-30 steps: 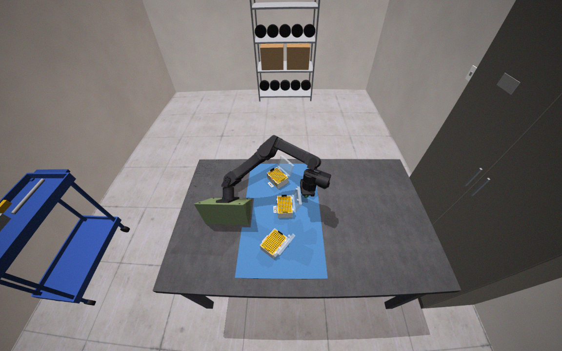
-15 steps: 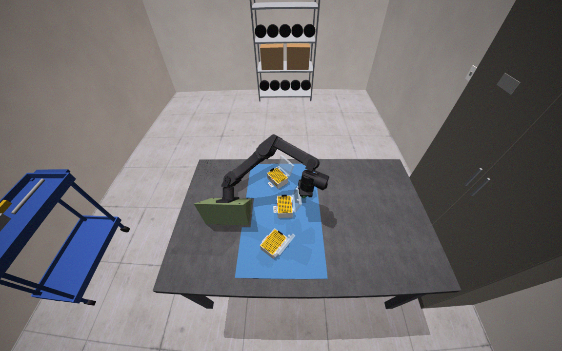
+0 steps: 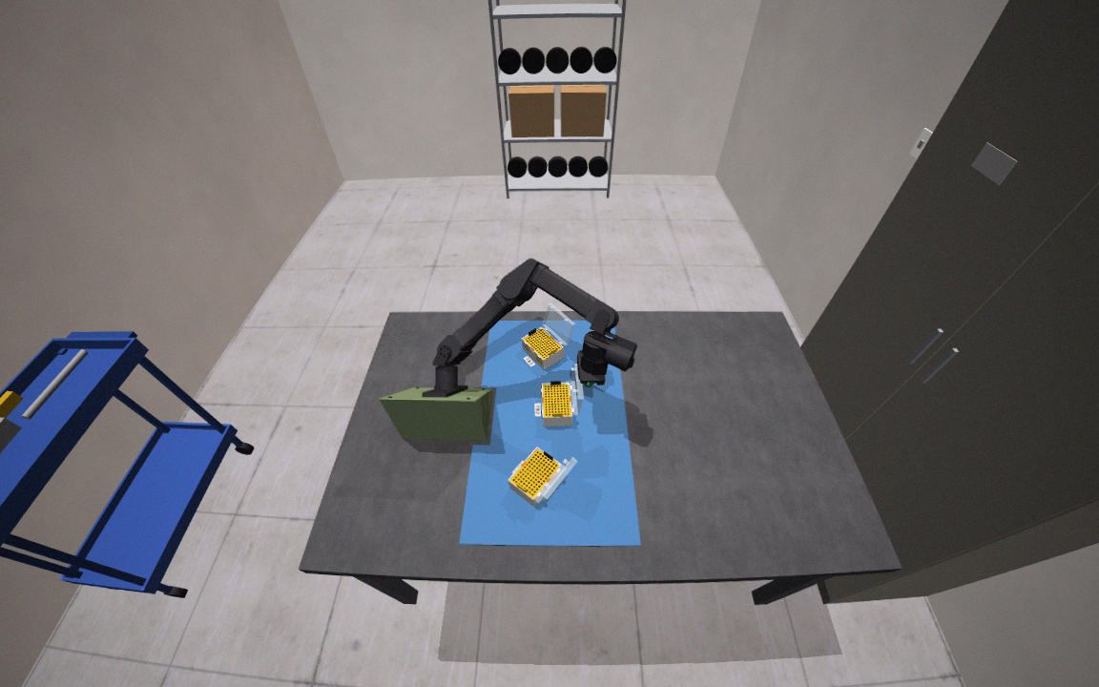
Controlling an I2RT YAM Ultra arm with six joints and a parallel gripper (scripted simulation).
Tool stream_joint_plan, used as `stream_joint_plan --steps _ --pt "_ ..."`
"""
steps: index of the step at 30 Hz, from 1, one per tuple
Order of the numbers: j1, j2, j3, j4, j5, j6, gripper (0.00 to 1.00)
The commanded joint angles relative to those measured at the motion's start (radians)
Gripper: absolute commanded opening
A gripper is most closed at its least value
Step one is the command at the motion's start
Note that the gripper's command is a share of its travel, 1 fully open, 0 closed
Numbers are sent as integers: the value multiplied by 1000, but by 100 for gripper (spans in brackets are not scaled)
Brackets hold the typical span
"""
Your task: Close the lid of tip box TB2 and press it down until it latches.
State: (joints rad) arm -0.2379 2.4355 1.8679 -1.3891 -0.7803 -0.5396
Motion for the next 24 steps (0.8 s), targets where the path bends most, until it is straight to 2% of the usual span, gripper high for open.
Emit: stream_joint_plan --steps 1,24 --pt "-34 -35 -15 18 0 -7 0" --pt "-65 -123 -171 56 12 -48 0"
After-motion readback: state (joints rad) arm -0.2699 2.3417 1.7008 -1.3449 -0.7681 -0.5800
